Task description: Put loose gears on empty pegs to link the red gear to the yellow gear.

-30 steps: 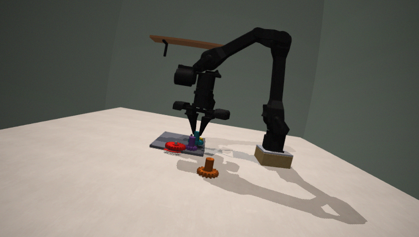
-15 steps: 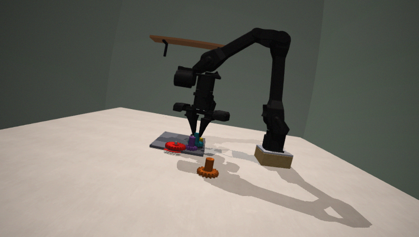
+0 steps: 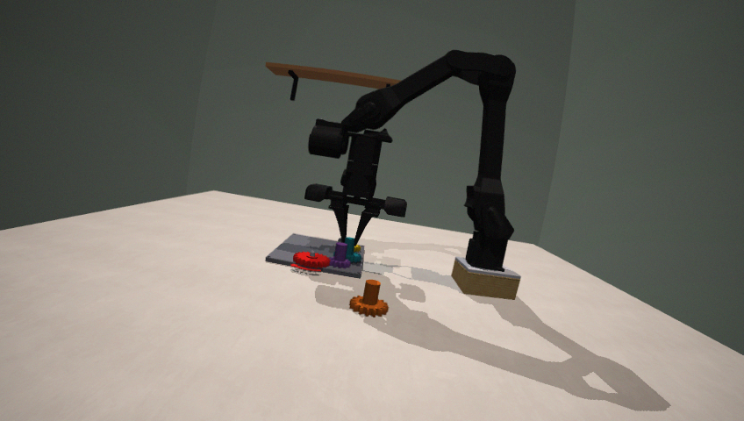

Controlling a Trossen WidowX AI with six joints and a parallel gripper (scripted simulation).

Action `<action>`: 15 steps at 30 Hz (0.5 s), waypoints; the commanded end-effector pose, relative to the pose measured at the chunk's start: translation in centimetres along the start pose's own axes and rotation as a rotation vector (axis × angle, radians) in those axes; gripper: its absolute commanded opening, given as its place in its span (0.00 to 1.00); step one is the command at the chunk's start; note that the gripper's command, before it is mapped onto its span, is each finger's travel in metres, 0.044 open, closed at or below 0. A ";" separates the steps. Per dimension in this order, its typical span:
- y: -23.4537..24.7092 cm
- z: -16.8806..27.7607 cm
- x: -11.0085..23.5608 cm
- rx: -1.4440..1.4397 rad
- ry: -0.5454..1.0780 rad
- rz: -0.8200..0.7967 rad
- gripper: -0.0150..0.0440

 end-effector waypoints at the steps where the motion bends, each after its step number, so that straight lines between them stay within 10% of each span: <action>1: 0.0 0.0 -0.2 0.017 -0.002 0.001 0.25; 7: 0.0 0.0 0.0 -0.042 -0.002 0.001 0.48; 15: 0.1 0.1 2.0 -0.129 -0.001 0.001 0.49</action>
Point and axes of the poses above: the point midway between the two fingers, 35 mm back from their tips, its own x axis back along the fingers, its own y axis across the jaws, z = x × y, the point moved 9 cm from there along x, back along the fingers, and after that the axes turned 1 degree about -x, right-handed, at the moved point
